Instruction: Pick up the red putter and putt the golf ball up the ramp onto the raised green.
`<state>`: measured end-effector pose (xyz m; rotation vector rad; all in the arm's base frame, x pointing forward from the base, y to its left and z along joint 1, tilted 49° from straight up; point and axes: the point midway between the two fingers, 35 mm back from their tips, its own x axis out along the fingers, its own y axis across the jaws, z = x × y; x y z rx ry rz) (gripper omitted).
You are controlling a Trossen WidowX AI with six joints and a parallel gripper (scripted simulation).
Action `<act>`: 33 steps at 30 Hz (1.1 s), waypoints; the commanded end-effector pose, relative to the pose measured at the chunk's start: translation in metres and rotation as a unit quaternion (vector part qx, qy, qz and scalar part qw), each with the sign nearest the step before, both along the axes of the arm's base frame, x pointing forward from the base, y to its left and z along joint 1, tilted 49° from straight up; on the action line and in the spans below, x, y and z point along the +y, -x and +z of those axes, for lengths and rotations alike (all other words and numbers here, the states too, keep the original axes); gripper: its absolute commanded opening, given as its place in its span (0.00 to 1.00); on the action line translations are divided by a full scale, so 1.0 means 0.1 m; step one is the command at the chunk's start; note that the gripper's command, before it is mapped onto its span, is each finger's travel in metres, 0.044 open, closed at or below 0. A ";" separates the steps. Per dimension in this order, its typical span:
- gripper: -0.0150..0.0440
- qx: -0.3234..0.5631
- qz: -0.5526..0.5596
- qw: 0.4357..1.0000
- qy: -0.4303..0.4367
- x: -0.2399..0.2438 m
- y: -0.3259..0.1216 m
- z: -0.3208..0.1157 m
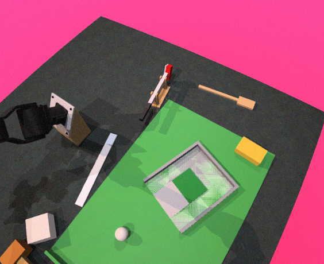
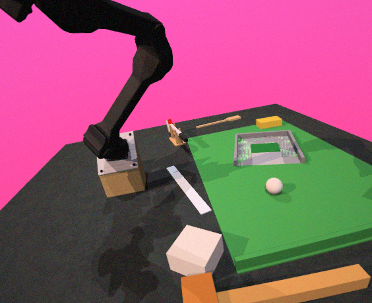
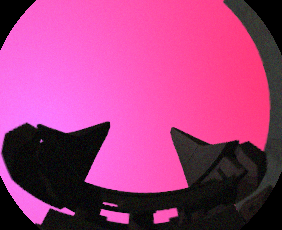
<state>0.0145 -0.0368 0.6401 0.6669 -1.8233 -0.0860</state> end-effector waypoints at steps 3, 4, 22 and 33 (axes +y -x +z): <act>1.00 -0.013 0.002 0.998 -0.062 -0.41 0.40 -0.09; 1.00 -0.012 0.003 0.997 -0.073 -0.49 0.44 -0.11; 1.00 0.108 0.044 0.950 -0.291 -2.13 0.27 -0.80; 1.00 0.253 0.082 0.887 -0.377 -2.78 -0.54 -1.41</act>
